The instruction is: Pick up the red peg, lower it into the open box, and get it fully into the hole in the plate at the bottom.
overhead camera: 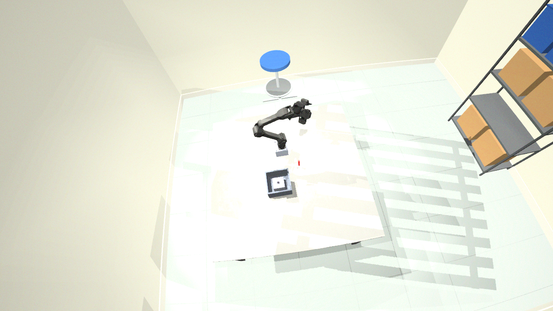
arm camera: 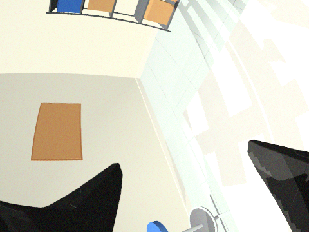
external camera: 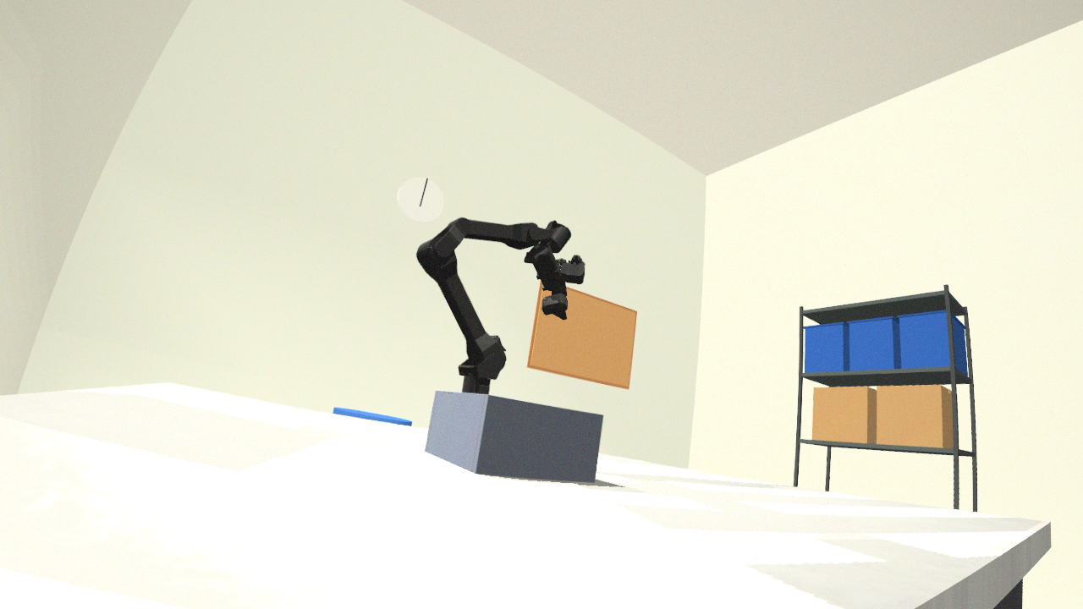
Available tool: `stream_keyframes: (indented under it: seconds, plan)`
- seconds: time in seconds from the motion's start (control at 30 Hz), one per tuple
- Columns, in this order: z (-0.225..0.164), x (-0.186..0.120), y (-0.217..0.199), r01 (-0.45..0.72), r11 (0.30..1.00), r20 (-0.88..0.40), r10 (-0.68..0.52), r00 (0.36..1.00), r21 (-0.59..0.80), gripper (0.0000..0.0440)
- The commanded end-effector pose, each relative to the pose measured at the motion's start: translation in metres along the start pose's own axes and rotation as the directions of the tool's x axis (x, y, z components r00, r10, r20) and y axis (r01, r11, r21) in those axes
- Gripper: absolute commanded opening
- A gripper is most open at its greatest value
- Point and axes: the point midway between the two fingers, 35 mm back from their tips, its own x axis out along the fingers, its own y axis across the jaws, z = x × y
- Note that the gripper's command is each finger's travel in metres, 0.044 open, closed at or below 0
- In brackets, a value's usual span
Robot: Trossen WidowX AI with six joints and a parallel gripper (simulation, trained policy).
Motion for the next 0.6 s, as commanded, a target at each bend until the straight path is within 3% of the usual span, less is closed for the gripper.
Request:
stream_keyframes:
  seconds: [0.0,0.27,0.57]
  plan:
    - [0.018,0.006,-0.027,0.103,0.989,0.051,-0.109,0.993,0.103,0.044]
    - [0.045,0.004,-0.076,0.256,0.919,0.115,-0.301,0.947,0.298,0.044]
    - [0.066,-0.01,-0.133,0.379,0.766,0.122,-0.505,0.854,0.519,0.044]
